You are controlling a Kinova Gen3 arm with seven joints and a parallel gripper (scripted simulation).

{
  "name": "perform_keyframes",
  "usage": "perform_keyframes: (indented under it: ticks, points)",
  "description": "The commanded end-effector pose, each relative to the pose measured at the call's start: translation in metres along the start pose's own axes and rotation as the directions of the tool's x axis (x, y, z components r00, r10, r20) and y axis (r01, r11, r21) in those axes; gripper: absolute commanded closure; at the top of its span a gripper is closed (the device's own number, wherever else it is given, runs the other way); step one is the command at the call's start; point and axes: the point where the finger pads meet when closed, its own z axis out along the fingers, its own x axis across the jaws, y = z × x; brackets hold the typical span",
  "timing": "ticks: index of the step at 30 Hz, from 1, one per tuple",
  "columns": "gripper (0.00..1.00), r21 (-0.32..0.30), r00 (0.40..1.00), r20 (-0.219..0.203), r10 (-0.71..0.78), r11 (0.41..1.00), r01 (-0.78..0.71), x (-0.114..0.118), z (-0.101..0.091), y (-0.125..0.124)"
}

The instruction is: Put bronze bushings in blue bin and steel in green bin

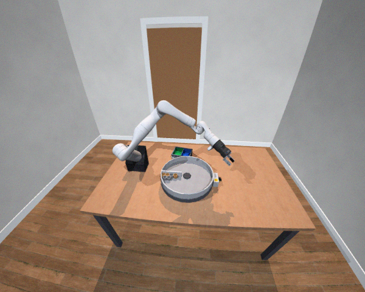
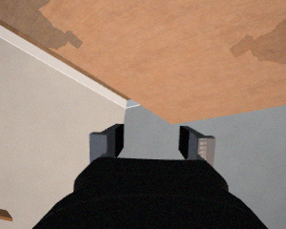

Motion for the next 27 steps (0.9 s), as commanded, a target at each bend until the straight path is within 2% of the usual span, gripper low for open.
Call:
perform_keyframes:
  ticks: [1,4,7,12,17,22,25,27]
  points:
    - [0.0,-0.003,1.0,-0.003,0.001,1.0,-0.001,-0.002,-0.02,0.001]
    - [0.0,-0.003,1.0,-0.003,0.001,1.0,-0.001,-0.007,-0.052,-0.002]
    - [0.0,-0.003,1.0,-0.003,0.001,1.0,-0.001,-0.007,-0.052,-0.002]
    - [0.0,-0.003,1.0,-0.003,0.001,1.0,-0.001,-0.016,-0.104,-0.007]
    - [0.0,-0.003,1.0,-0.003,0.001,1.0,-0.001,-0.016,-0.104,-0.007]
    - [0.0,-0.003,1.0,-0.003,0.001,1.0,-0.001,-0.025,-0.155,-0.011]
    - [0.0,-0.003,1.0,-0.003,0.001,1.0,-0.001,-0.025,-0.155,-0.011]
    - [0.0,-0.003,1.0,-0.003,0.001,1.0,-0.001,-0.028,-0.176,-0.013]
